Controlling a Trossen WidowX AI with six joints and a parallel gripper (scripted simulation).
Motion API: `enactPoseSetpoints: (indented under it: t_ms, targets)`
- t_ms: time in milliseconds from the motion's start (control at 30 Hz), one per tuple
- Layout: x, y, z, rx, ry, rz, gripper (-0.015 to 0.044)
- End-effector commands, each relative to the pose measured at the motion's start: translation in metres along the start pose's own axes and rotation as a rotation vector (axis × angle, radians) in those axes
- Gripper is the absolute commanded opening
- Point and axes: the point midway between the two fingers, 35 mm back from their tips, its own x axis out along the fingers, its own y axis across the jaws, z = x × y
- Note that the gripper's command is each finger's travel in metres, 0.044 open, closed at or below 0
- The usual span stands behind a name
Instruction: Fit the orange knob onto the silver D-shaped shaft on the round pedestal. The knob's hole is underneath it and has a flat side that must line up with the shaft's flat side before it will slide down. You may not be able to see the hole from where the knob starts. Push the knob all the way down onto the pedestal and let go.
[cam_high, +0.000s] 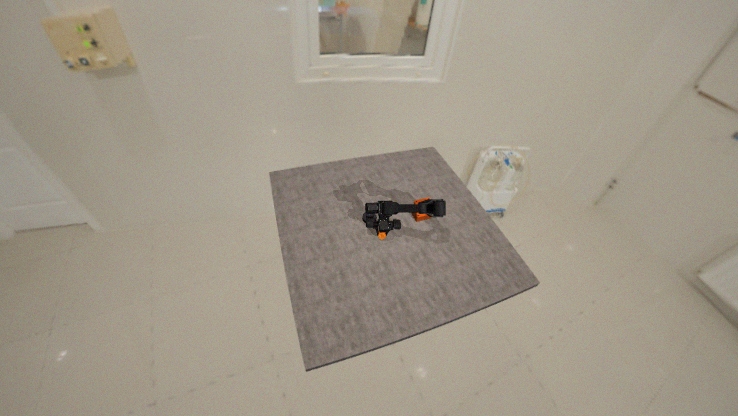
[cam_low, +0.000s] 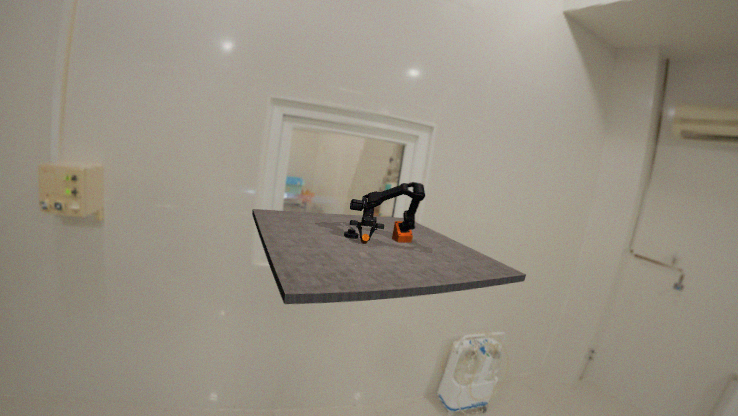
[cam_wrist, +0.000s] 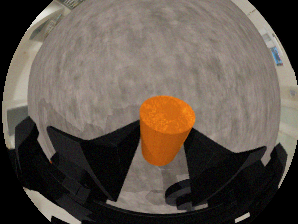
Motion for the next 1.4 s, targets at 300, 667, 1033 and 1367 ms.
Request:
enactPoseSetpoints:
  t_ms: [300,667,1033,1367]
  targets:
    - [-0.005,0.000,-0.014,-0.002,-0.223,-0.002,0.0179]
    - [-0.006,0.001,-0.026,-0.003,-0.411,-0.002,0.0179]
    - [-0.006,0.001,-0.036,0.044,-0.553,0.014,0.0179]
    - [-0.007,0.001,-0.038,-0.002,-0.543,-0.003,0.0179]
